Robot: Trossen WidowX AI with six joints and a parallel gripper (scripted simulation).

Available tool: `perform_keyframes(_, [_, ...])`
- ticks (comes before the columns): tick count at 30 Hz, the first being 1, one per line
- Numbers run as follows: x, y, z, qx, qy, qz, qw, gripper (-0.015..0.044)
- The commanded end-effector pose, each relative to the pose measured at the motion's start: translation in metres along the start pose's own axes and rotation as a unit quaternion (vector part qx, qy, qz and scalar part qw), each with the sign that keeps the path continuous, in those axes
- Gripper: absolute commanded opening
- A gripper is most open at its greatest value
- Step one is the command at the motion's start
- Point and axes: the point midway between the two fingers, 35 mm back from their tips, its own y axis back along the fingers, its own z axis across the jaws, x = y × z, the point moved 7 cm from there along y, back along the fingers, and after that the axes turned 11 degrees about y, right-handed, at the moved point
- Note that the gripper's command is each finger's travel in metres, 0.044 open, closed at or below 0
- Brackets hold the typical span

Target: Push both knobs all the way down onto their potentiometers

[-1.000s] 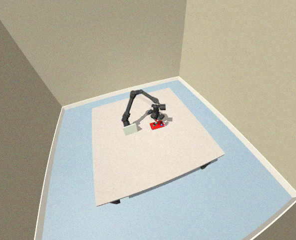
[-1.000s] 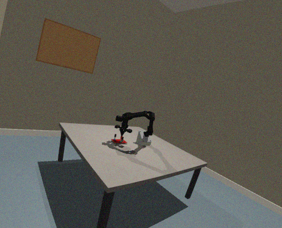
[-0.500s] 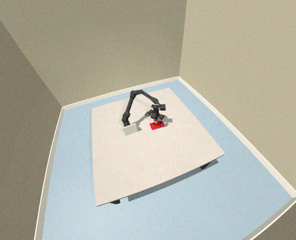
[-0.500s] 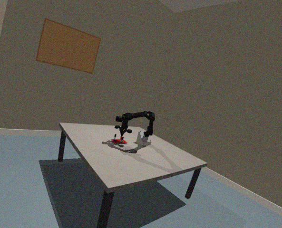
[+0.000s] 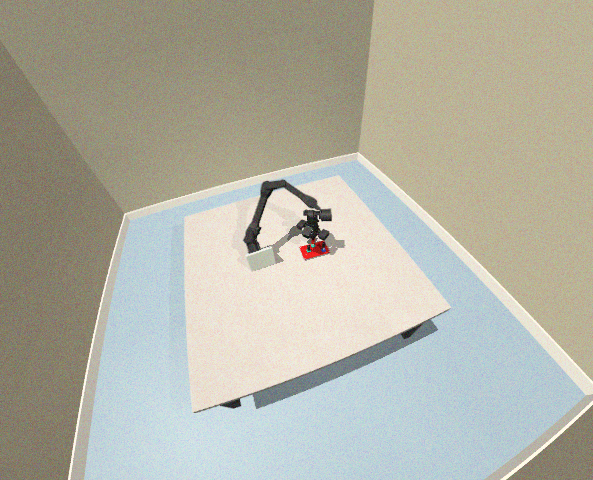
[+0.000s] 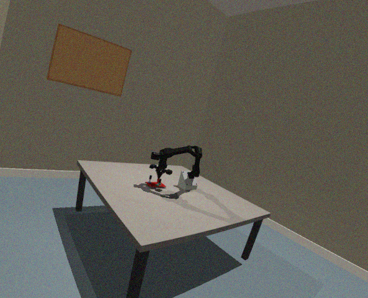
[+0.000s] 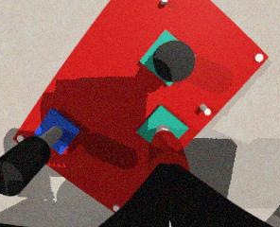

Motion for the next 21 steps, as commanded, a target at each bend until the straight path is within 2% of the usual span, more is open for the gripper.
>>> perform_keyframes(1, [0.0001,-0.0071,0.0002,0.005,0.001,-0.001,1.0,0.0])
perform_keyframes(21, [0.0001,-0.0123,0.0001,0.006,0.001,-0.001,1.0,0.0])
